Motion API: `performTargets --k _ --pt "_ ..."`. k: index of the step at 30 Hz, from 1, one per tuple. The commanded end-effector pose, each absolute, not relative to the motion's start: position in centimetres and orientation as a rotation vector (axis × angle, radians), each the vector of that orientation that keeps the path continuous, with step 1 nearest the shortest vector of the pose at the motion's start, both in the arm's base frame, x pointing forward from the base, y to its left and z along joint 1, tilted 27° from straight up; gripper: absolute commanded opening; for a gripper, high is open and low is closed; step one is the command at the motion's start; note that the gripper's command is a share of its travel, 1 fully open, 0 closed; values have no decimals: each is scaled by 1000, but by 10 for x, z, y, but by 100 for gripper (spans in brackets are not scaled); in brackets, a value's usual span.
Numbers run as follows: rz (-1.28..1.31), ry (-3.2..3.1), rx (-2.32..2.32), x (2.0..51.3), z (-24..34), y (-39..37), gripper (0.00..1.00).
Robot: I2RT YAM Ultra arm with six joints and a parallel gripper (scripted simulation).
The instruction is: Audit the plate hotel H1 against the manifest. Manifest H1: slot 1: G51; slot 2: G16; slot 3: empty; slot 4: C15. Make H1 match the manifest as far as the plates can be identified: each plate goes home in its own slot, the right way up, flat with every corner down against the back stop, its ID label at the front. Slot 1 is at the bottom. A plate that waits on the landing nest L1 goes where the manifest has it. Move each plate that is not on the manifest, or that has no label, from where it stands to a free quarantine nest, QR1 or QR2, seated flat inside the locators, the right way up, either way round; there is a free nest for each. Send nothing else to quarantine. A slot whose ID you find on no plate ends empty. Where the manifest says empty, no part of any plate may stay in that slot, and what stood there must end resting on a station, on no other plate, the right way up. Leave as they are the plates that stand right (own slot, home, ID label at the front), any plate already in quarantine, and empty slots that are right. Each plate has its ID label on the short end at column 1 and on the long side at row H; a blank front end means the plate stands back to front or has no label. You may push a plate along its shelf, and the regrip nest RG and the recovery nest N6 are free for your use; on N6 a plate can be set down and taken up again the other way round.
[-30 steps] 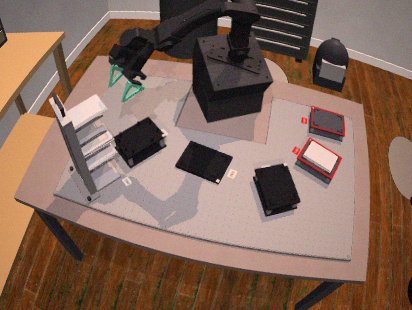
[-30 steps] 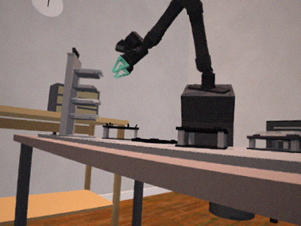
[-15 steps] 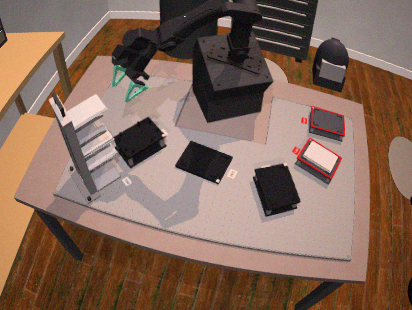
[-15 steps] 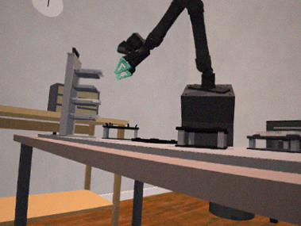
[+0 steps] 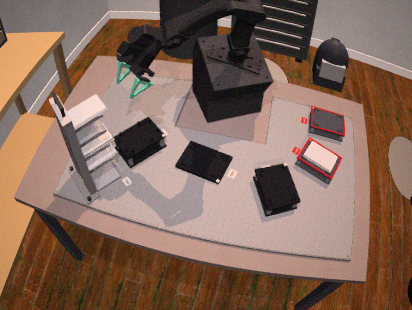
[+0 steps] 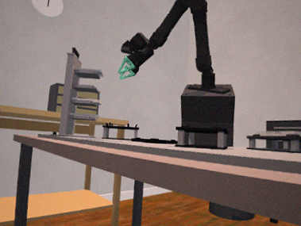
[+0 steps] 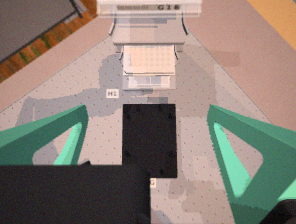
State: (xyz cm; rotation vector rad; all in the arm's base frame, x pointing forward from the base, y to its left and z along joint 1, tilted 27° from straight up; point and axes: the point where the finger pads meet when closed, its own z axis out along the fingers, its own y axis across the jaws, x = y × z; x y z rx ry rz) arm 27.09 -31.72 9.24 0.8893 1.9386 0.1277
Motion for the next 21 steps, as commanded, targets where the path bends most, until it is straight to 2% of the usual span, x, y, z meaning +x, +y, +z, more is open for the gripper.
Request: performTargets --k 1,21 --pt "99 1918 873 269 102 -323 100" --pt "99 1917 873 279 80 -317 100"
